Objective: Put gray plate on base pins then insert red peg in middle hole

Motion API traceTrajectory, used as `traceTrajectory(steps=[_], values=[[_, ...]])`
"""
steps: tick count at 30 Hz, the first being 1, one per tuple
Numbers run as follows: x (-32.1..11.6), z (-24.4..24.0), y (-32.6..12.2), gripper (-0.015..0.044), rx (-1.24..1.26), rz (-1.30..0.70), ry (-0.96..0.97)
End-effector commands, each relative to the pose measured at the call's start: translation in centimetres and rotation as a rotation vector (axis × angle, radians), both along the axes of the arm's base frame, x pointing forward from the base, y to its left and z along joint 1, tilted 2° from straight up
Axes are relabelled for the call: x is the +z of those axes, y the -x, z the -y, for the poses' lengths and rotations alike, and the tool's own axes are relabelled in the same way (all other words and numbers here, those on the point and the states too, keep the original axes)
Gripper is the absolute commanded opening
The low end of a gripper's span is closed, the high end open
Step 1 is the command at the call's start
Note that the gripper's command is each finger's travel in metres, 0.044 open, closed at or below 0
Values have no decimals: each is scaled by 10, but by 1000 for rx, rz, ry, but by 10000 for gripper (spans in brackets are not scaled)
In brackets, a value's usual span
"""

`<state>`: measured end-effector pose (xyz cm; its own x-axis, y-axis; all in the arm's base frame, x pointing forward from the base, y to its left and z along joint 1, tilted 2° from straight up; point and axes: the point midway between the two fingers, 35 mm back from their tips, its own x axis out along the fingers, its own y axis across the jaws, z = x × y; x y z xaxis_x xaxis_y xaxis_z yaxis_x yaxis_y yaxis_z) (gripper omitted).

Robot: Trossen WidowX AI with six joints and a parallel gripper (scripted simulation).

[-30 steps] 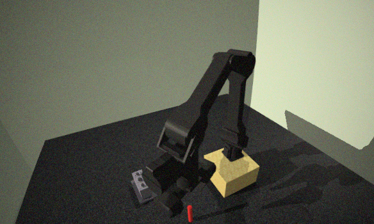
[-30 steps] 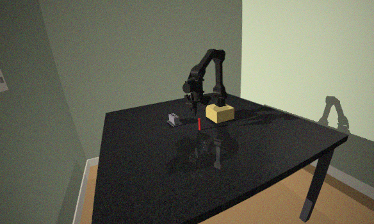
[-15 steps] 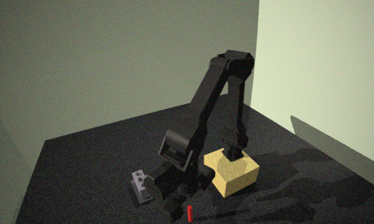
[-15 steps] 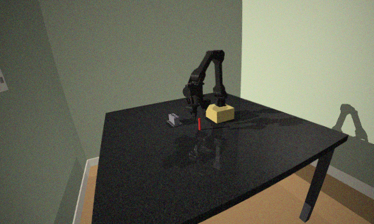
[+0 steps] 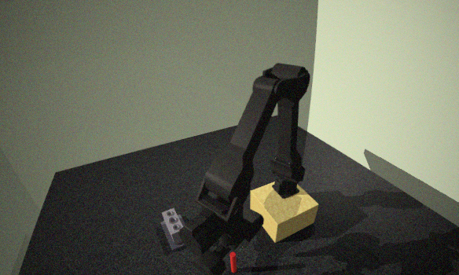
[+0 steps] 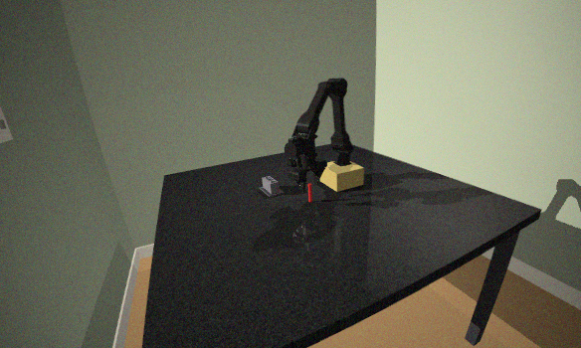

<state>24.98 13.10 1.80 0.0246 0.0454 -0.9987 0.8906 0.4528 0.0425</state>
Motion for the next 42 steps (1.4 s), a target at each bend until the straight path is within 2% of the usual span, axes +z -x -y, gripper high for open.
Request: traceTrajectory(steps=[1,11,27,30,42], values=[[-8,1,2,440,-3,-6,4],[-22,1,3,440,-3,-7,4],[-22,1,3,20,-3,-7,4],[-22,1,3,0,-3,-7,4],[-22,1,3,0,-3,-7,4]])
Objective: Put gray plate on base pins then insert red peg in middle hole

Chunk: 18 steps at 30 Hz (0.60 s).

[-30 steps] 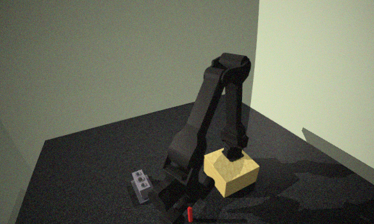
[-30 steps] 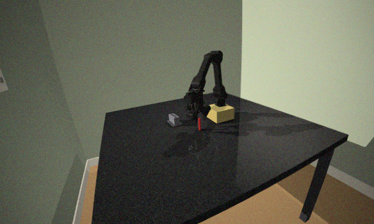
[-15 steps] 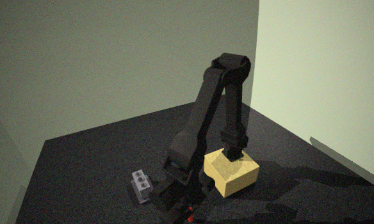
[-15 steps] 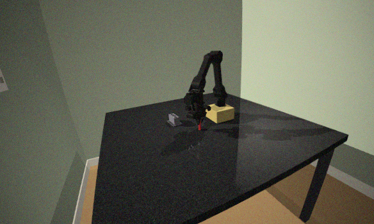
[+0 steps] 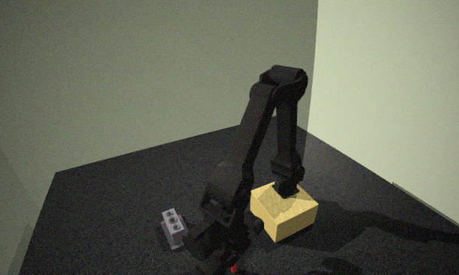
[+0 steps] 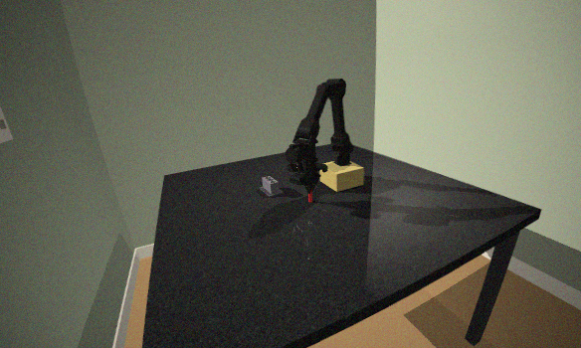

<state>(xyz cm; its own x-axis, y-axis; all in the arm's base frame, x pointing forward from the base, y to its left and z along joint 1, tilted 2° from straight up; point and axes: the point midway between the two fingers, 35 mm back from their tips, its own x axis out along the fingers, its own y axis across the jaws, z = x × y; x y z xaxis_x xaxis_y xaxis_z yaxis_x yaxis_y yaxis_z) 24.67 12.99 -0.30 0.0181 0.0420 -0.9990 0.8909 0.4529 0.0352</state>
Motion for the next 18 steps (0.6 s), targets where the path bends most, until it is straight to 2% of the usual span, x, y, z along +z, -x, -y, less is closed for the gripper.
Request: traceTrajectory(steps=[1,18], values=[[-1,0,0,0,-3,0,0],[40,0,-3,0,-3,1,0]])
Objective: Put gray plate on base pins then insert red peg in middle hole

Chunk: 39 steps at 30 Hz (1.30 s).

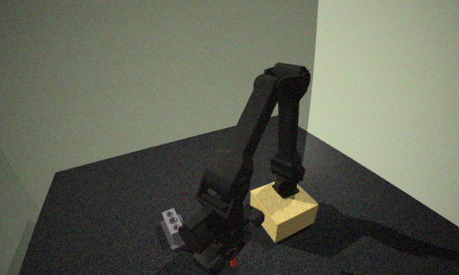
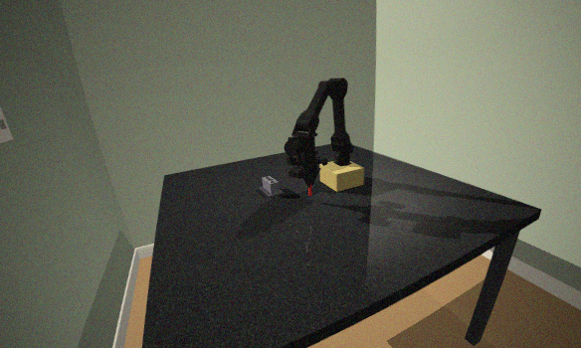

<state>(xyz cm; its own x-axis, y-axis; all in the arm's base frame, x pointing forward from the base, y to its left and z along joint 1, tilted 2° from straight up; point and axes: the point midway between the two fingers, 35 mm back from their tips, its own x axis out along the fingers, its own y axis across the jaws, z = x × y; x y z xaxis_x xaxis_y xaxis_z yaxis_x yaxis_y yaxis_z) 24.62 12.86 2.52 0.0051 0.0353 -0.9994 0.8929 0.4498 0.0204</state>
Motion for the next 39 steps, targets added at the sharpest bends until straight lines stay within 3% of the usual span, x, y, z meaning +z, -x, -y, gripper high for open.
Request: traceTrajectory(steps=[1,14,39], values=[[15,-1,-4,0,0,14,-7],[56,1,-3,0,0,14,-6],[46,44,-46,0,-15,15,10]])
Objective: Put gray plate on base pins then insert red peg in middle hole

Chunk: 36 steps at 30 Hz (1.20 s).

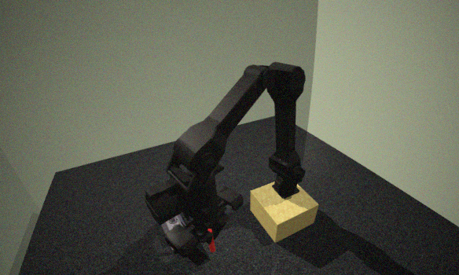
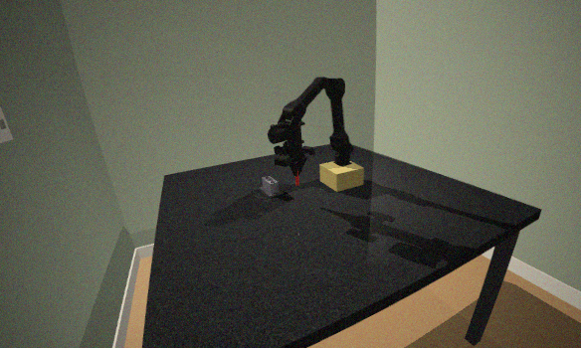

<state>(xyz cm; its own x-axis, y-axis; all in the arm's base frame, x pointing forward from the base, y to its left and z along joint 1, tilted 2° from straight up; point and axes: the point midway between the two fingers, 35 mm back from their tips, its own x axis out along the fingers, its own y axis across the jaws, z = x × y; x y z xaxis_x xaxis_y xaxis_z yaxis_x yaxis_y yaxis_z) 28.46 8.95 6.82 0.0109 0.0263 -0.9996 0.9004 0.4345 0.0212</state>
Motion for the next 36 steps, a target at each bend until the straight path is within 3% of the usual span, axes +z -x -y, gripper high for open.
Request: traceTrajectory(steps=[1,36], values=[[3,8,-10,0,3,10,1],[2,99,-61,0,13,14,1]])
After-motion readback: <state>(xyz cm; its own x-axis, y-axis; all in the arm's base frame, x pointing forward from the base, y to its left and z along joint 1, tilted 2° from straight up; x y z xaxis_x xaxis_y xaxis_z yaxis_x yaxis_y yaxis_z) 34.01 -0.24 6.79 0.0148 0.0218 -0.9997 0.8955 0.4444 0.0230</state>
